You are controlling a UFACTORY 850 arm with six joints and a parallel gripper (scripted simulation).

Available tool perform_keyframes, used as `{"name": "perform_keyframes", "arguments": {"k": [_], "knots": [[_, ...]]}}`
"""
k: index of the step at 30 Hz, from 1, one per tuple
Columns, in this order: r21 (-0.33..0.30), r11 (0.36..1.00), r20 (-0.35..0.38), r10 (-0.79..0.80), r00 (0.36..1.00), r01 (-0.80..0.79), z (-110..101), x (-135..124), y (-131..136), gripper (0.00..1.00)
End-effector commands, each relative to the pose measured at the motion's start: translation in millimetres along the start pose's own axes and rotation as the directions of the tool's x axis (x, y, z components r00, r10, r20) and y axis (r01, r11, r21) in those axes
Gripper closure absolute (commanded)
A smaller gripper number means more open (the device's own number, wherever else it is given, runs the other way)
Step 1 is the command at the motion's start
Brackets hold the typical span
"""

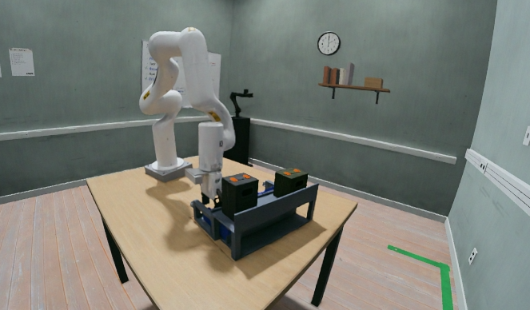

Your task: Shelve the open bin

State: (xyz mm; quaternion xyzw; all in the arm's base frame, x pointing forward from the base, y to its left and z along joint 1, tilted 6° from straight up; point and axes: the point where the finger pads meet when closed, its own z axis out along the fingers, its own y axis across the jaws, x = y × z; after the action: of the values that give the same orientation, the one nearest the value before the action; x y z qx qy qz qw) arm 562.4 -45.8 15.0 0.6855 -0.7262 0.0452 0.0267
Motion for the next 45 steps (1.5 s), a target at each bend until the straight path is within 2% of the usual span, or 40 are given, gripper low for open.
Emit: {"name": "perform_keyframes", "arguments": {"k": [1, 27, 32, 44, 45], "knots": [[0.002, 1.0, 0.0, 0.0, 1.0, 0.0, -0.8, 0.0, -1.0, 0.0], [0.002, 1.0, 0.0, 0.0, 1.0, 0.0, -0.8, 0.0, -1.0, 0.0], [0.002, 1.0, 0.0, 0.0, 1.0, 0.0, -40.8, 0.0, -0.9, 0.0], [0.002, 1.0, 0.0, 0.0, 1.0, 0.0, -40.8, 0.0, -0.9, 0.0], [0.002, 1.0, 0.0, 0.0, 1.0, 0.0, -51.0, 0.0, -0.8, 0.0]]}}
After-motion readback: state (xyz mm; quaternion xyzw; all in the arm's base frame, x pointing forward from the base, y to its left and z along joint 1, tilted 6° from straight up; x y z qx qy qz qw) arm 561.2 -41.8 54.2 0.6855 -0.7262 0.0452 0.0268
